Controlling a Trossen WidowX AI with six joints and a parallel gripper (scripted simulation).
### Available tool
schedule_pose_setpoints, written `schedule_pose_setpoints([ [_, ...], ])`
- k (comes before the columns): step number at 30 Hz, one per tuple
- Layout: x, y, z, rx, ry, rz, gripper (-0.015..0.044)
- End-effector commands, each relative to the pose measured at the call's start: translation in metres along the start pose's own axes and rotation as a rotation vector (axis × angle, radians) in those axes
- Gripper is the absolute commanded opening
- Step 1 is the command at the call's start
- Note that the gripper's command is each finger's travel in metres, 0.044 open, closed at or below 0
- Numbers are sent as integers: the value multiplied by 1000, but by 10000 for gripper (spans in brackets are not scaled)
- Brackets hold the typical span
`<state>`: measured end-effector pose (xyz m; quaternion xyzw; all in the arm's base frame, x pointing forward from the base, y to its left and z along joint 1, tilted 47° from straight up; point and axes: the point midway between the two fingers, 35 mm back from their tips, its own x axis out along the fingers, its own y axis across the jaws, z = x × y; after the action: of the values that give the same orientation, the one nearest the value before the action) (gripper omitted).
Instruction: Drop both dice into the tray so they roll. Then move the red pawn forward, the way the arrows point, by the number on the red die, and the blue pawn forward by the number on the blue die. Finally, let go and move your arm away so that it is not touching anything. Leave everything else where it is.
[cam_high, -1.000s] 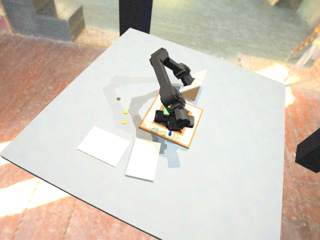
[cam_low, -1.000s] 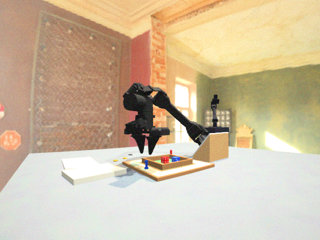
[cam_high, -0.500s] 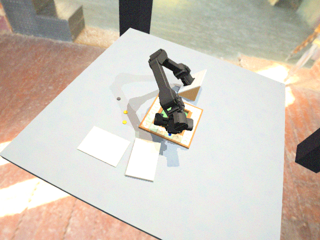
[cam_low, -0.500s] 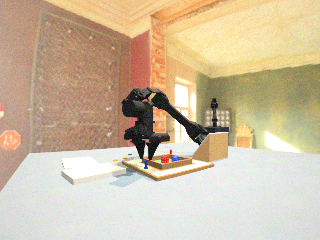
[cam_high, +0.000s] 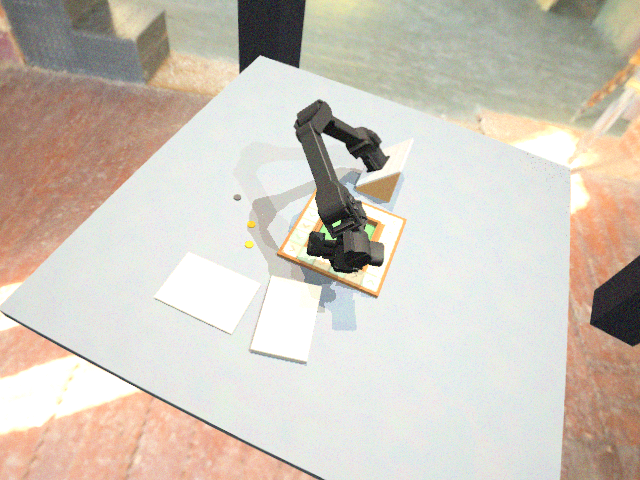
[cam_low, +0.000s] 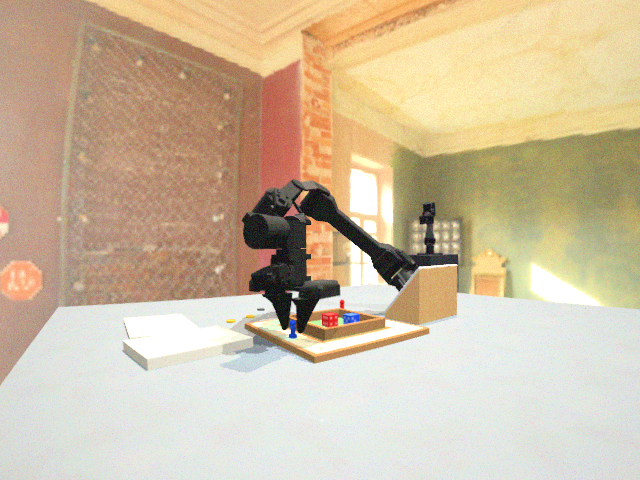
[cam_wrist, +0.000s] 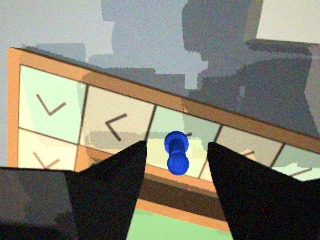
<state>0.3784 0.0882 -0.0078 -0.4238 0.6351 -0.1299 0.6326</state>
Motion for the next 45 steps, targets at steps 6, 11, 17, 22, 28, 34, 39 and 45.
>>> schedule_pose_setpoints([
  [6,3,0,-1,-7,2,-5,29],
  [11,3,0,-1,-7,2,-5,0],
  [17,-9,0,2,-15,-3,-4,0],
  [22,-36,1,7,-31,-12,-3,0],
  [28,-70,2,8,-55,-27,2,0],
  [34,-101,1,6,-72,-34,-1,0],
  [39,-123,0,3,-82,-37,-7,0],
  [45,-121,10,-2,-79,-37,-4,0],
])
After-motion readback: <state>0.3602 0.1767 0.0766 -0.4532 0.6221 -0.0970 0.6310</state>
